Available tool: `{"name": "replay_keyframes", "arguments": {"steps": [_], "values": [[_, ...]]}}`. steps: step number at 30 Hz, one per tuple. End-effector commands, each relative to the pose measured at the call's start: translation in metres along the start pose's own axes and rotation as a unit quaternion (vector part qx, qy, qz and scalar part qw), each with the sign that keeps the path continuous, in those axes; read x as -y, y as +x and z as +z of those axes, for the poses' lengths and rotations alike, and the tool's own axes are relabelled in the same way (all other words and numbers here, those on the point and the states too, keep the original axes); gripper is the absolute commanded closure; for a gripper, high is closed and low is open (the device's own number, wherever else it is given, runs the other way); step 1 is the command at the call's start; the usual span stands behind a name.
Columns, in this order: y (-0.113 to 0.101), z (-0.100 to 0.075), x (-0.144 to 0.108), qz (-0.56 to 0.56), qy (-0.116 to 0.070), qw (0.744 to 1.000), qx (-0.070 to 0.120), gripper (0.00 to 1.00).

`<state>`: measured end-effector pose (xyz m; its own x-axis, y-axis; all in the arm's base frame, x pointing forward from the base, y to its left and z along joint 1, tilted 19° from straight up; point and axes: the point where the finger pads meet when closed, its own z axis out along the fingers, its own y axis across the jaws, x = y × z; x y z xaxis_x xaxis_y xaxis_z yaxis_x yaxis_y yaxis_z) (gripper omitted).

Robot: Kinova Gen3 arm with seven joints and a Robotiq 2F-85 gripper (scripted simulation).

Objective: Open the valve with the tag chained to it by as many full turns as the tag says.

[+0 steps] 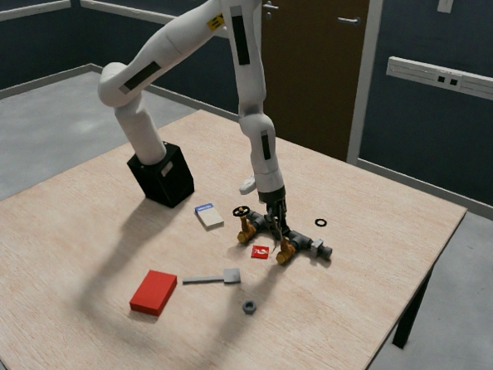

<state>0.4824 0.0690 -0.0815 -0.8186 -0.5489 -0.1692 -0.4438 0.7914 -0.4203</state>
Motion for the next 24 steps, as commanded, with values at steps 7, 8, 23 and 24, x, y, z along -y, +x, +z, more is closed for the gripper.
{"name": "replay_keyframes", "arguments": {"steps": [7, 8, 23, 24], "values": [[-0.0007, -0.0003, 0.0000, -0.124, -0.003, 0.992, 0.000, 0.41], [-0.0007, -0.0003, 0.0000, -0.131, -0.003, 0.991, 0.000, 0.41], [-0.0007, -0.0003, 0.0000, -0.146, -0.003, 0.989, 0.000, 0.00], [-0.0007, -0.0003, 0.0000, -0.146, -0.003, 0.989, 0.000, 0.00]]}}
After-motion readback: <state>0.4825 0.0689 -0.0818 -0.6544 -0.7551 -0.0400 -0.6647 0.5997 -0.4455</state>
